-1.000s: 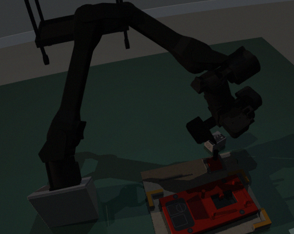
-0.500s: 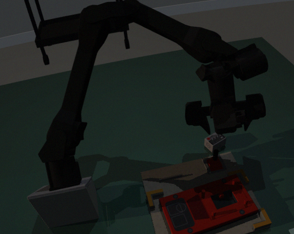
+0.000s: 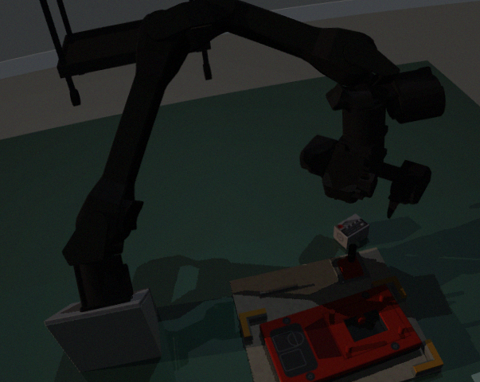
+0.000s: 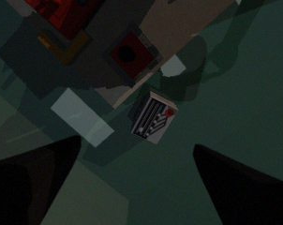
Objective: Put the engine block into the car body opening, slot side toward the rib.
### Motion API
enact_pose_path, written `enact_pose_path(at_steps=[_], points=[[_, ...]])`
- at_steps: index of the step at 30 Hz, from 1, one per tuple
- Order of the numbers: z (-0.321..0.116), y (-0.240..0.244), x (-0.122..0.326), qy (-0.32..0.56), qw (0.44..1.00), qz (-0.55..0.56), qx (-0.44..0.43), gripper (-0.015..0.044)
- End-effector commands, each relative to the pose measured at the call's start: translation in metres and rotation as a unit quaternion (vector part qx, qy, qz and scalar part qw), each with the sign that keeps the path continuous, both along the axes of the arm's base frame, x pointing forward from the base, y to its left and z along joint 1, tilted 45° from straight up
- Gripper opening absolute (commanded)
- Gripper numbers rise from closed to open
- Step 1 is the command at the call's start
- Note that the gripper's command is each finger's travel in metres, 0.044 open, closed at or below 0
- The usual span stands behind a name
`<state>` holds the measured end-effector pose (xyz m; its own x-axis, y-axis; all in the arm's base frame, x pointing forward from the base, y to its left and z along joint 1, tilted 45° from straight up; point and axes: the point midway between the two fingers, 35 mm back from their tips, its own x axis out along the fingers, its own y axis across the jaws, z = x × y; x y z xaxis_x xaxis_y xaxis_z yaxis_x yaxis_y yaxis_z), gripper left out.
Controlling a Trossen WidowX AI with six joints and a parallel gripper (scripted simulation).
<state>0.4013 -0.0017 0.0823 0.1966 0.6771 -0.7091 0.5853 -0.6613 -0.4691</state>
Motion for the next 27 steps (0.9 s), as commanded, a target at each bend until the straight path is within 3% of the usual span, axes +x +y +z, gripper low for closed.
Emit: enact_pose_path(at_steps=[1, 9, 27], points=[[0.006, -0.002, -0.001, 0.050, 0.998, -0.036, 0.011, 0.0440], [0.017, -0.003, -0.008, 0.154, 0.982, -0.101, 0.034, 0.0440], [-0.017, 0.033, -0.001, 0.156, 0.982, -0.102, 0.035, 0.0440]])
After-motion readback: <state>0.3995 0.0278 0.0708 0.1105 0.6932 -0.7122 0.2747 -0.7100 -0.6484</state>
